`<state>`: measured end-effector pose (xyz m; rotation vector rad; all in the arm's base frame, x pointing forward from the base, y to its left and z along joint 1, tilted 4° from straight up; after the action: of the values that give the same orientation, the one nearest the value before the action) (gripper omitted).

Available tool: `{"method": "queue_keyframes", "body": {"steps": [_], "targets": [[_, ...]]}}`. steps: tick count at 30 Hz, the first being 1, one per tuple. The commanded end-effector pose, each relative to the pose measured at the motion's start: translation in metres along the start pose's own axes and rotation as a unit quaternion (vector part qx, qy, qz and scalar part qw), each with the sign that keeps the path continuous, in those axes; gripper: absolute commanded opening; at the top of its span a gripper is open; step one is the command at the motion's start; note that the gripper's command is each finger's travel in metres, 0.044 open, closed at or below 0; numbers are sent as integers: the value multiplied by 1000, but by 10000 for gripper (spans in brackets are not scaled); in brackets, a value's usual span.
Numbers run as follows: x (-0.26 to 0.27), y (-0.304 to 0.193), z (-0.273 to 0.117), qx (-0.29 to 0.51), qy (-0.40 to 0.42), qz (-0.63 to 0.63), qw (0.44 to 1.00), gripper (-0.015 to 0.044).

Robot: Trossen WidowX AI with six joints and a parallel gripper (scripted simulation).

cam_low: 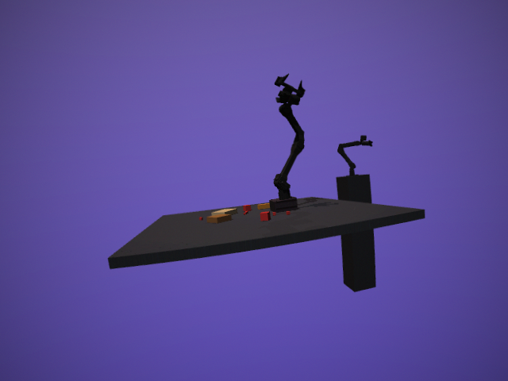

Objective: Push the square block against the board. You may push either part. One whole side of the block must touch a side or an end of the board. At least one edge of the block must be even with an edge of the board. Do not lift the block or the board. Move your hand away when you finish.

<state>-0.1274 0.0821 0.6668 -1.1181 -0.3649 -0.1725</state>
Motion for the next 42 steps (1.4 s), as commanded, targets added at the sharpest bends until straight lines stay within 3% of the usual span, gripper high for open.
{"method": "queue_keyframes", "body": {"steps": [1,15,29,42], "targets": [[0,0,0,0,0,0,1000,374],[57,14,-3,27,54,124,990,6],[143,46,-15,79,143,292,942,0],[216,91,-38,130,229,447,855,0]]}}
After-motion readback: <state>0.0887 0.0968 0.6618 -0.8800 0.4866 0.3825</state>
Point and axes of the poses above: the point midway between the two fingers, 35 mm back from their tips, its own z axis out along the fingers, its own x axis across the jaws, y = z × x, the point moved 4 cm from there along -z, back along the fingers, and after that the axes turned 15 degrees about z, right-handed, at the moved point
